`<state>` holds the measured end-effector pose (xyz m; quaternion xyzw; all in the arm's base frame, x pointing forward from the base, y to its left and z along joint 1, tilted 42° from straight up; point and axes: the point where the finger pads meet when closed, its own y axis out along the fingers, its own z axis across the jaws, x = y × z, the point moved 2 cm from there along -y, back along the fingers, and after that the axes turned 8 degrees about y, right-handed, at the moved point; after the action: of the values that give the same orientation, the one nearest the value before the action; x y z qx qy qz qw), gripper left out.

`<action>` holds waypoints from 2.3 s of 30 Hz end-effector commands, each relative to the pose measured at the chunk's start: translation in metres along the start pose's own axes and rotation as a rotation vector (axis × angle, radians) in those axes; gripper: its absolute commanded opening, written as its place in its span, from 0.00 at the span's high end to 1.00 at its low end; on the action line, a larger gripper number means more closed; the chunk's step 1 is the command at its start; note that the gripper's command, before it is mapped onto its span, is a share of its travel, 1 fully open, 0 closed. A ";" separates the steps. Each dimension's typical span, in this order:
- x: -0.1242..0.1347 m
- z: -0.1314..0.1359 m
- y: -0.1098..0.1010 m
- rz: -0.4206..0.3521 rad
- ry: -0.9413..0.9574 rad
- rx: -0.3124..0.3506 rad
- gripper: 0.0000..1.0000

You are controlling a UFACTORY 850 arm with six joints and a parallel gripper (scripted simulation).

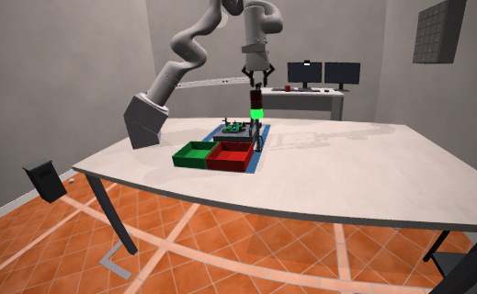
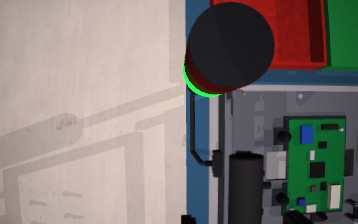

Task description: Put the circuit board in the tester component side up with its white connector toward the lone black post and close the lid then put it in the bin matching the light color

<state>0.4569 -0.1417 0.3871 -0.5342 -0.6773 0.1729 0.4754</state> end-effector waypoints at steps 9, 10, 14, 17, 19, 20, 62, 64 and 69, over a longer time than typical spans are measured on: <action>0.000 0.000 0.000 0.000 -0.001 -0.001 0.48; 0.000 0.000 0.000 0.000 -0.001 -0.001 0.48; 0.000 0.000 0.000 0.000 -0.001 -0.001 0.48; 0.000 0.000 0.000 0.000 -0.001 -0.001 0.48; 0.000 0.000 0.000 0.000 -0.001 -0.001 0.48; 0.000 0.000 0.000 0.000 -0.001 -0.001 0.48; 0.000 0.000 -0.055 0.000 -0.001 -0.001 0.00; 0.000 0.000 -0.055 0.000 -0.001 -0.001 0.00; 0.000 0.001 -0.055 0.000 -0.001 -0.001 0.00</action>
<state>0.4261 -0.1618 0.4272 -0.5341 -0.6773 0.1729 0.4756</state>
